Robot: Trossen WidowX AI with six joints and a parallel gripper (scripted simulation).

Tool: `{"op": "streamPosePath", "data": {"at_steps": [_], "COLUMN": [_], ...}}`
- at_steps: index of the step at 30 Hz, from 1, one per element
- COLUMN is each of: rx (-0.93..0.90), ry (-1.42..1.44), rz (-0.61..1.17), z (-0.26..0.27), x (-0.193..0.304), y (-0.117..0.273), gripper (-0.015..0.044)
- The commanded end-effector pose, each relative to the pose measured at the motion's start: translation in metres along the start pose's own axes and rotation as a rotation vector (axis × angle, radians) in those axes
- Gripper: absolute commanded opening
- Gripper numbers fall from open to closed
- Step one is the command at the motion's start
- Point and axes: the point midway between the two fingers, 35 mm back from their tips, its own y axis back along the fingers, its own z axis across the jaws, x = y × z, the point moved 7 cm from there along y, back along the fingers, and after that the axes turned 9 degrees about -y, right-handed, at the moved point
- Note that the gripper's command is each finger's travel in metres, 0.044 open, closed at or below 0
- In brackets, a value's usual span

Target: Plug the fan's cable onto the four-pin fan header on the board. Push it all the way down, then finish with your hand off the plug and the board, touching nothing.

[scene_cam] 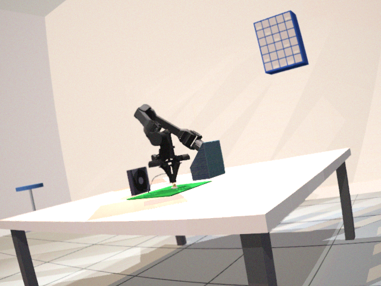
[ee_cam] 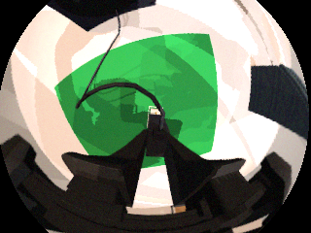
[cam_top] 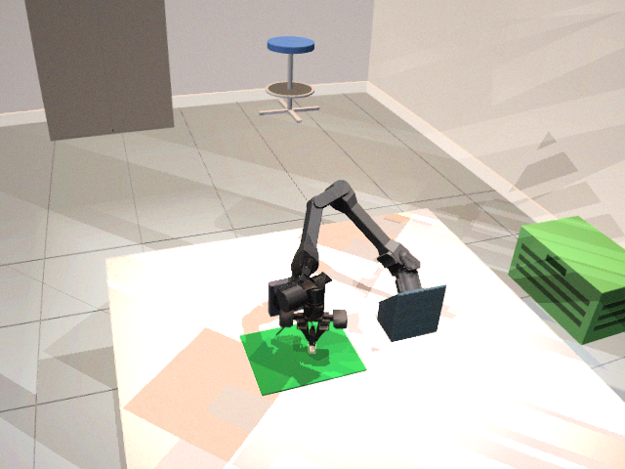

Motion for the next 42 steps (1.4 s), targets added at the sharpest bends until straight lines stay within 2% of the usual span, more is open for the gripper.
{"op": "streamPosePath", "data": {"at_steps": [1,42], "rx": [-0.003,-0.003], "ry": [0.001,0.012], "rz": [-0.003,-0.003], "z": [0.0005,-0.0036], "x": [-0.0003,-0.0019], "y": [-0.0011,-0.006], "gripper": [0.0,0.0]}}
